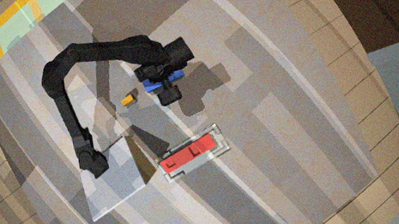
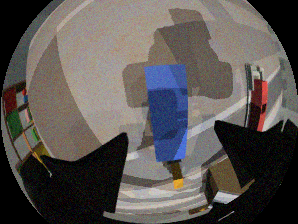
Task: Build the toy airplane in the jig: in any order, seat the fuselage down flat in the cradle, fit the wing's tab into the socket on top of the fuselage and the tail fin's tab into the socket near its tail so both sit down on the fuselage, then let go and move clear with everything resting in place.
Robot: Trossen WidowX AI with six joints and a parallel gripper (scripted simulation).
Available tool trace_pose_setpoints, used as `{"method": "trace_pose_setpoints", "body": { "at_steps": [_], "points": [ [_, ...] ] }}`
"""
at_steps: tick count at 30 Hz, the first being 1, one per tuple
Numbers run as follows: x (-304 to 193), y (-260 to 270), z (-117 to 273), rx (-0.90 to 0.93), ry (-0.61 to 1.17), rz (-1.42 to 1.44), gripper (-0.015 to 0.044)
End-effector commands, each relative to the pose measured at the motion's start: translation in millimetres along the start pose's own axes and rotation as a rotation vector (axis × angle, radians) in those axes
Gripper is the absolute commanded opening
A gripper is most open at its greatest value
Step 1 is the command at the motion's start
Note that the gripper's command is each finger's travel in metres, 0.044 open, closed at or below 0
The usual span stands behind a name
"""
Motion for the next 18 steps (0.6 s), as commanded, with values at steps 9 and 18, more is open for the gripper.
{"method": "trace_pose_setpoints", "body": {
  "at_steps": [9, 18],
  "points": [
    [-2, -1, -21, 0.002, 0.009, -0.009, 0.0440],
    [-1, -1, -36, 0.002, 0.009, -0.009, 0.0440]
  ]
}}
Point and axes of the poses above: the point midway between the two fingers, 35 mm back from their tips, its own z axis back along the fingers, its own y axis across the jaws, x = y × z, the point moved 10 cm from there along z, back along the fingers, and after that the axes turned 12 degrees about -z, right-handed, at the moved point
